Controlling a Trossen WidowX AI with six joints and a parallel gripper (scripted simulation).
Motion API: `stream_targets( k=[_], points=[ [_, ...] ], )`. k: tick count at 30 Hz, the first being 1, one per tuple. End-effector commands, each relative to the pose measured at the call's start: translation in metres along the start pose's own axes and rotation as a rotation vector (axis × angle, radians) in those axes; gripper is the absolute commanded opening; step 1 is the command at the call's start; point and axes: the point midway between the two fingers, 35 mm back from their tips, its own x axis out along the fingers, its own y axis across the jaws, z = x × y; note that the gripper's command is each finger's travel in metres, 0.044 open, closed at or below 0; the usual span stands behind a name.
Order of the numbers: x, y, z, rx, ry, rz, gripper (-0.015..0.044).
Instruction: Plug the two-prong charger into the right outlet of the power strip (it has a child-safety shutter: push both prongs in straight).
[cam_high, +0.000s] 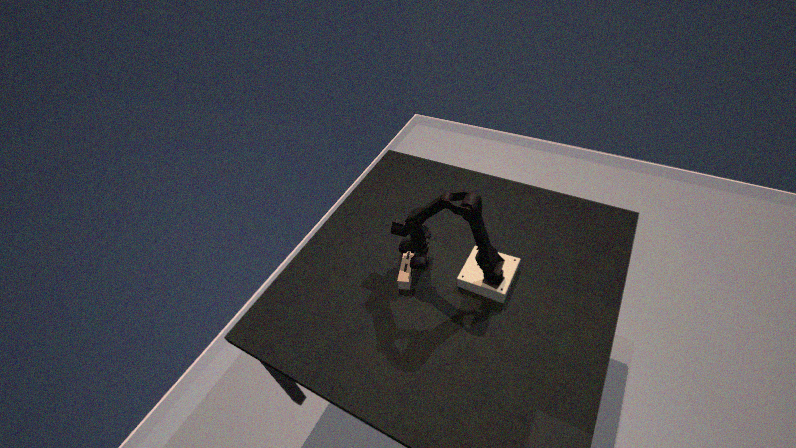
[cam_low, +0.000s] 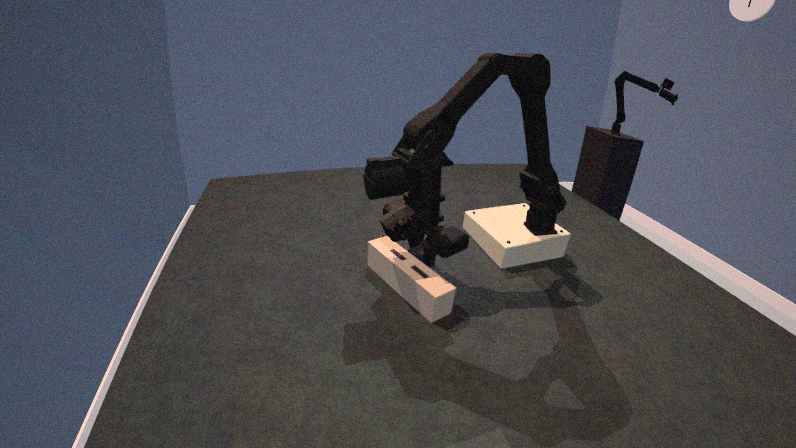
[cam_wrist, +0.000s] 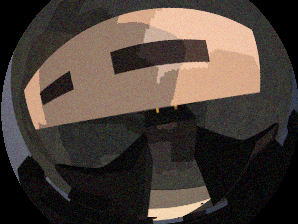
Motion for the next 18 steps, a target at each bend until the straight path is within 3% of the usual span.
stream_targets(
  k=[1,18],
  points=[
    [-0.0017,0.0,0.0027,0.006,-0.006,0.002,0.0],
    [-0.0022,0.0,0.0054,0.006,-0.006,0.002,0.0]
  ],
)
